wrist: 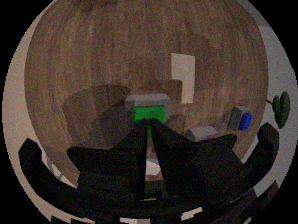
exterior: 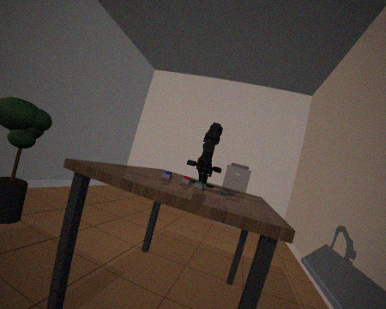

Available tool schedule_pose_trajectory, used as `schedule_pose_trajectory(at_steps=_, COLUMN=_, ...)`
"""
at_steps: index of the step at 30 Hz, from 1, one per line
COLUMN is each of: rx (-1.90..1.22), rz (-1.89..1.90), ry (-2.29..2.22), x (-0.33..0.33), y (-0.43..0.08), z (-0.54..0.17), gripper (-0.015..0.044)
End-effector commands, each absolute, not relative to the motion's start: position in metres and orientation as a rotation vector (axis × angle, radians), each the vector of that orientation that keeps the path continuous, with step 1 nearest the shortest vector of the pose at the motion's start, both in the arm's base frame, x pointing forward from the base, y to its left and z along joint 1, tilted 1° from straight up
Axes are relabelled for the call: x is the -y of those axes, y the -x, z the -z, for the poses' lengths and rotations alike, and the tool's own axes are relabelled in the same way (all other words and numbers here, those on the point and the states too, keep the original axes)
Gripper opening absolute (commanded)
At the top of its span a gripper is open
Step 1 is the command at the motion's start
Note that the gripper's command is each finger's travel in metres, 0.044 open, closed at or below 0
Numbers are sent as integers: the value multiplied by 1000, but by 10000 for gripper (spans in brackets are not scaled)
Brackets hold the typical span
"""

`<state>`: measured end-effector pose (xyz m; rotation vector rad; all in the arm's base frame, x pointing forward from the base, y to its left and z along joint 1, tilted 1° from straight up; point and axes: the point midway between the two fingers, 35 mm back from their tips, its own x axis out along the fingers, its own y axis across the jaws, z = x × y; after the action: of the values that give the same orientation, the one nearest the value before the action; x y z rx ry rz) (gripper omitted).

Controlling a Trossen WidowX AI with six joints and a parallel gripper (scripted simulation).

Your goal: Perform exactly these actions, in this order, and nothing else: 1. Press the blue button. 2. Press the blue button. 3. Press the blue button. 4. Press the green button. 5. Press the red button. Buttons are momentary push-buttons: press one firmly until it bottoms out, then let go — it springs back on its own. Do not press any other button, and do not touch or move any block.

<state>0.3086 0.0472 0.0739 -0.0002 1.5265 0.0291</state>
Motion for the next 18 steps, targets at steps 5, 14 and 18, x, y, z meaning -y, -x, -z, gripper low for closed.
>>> schedule_pose_trajectory(at_steps=5, rx=-1538, rz=-23, ry=-1, x=-47, y=-307, z=-69, gripper=20)
schedule_pose_trajectory(at_steps=14, rx=-1538, rz=-23, ry=-1, x=-47, y=-307, z=-69, gripper=20)
schedule_pose_trajectory(at_steps=18, rx=-1530, rz=-28, ry=0, x=-47, y=-308, z=-74, gripper=20)
